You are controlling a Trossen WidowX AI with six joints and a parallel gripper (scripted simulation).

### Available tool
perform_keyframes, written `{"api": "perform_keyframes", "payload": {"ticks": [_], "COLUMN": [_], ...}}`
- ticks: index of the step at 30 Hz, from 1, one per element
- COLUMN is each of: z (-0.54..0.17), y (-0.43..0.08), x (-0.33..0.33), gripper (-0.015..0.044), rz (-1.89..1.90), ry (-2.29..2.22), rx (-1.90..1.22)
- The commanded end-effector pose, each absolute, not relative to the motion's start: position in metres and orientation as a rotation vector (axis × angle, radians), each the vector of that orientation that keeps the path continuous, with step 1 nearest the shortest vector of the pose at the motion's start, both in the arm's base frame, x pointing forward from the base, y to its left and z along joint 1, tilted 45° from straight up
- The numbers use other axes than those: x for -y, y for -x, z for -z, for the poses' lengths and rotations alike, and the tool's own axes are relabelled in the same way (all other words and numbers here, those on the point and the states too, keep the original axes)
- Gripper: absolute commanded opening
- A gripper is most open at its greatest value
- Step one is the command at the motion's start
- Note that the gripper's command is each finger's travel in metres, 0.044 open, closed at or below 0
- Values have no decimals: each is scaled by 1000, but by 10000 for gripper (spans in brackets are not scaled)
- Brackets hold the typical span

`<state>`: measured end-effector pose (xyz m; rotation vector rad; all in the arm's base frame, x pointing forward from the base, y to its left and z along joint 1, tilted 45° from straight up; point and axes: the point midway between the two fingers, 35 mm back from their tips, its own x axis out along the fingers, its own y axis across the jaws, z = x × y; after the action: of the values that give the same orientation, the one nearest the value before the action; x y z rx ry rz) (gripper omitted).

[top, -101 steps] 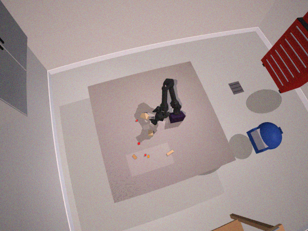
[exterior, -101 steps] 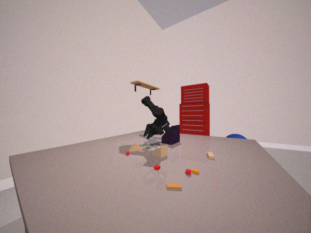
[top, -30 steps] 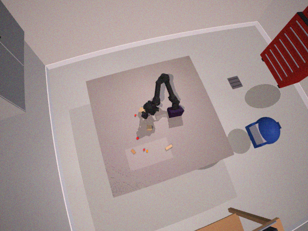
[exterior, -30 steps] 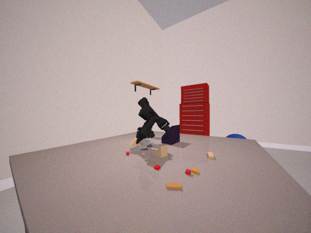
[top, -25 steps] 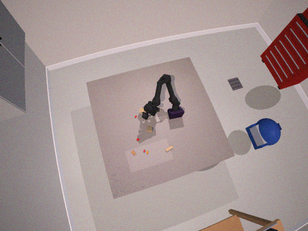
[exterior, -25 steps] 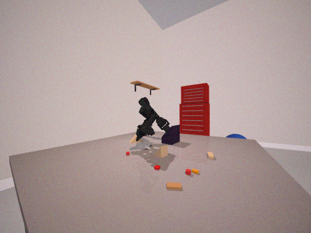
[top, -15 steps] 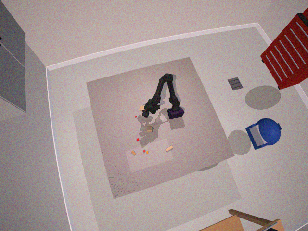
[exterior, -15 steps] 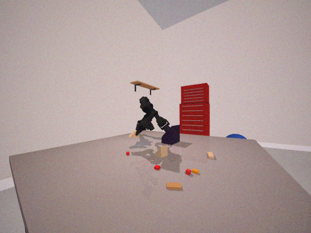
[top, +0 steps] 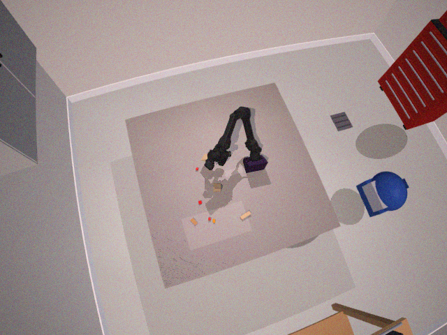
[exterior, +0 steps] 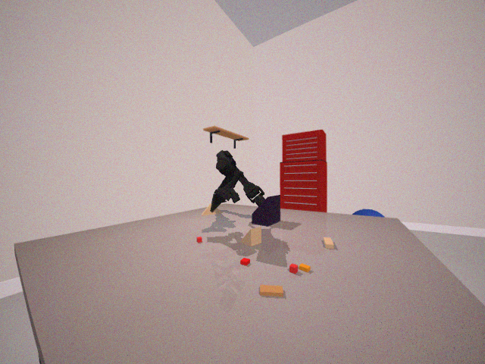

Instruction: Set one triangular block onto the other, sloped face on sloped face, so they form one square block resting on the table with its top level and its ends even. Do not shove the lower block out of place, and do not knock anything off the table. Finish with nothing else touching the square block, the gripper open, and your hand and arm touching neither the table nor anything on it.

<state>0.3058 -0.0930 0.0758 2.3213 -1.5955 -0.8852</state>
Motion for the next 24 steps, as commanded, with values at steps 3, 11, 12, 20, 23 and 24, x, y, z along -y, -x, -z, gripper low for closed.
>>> {"api": "perform_keyframes", "payload": {"ticks": [3,11,12,20,23,24], "z": [-76,-75,-76,-78,-79,-80], "y": [-315,-320,-321,-322,-322,-322], "x": [95,97,98,100,100,101], "gripper": [0,0,0,0,0,0], "rz": [901,921,923,918,906,901], "ry": [-2435,-2526,-2534,-2552,-2537,-2529], "rx": [1754,2002,2037,2352,2485,2531]}}
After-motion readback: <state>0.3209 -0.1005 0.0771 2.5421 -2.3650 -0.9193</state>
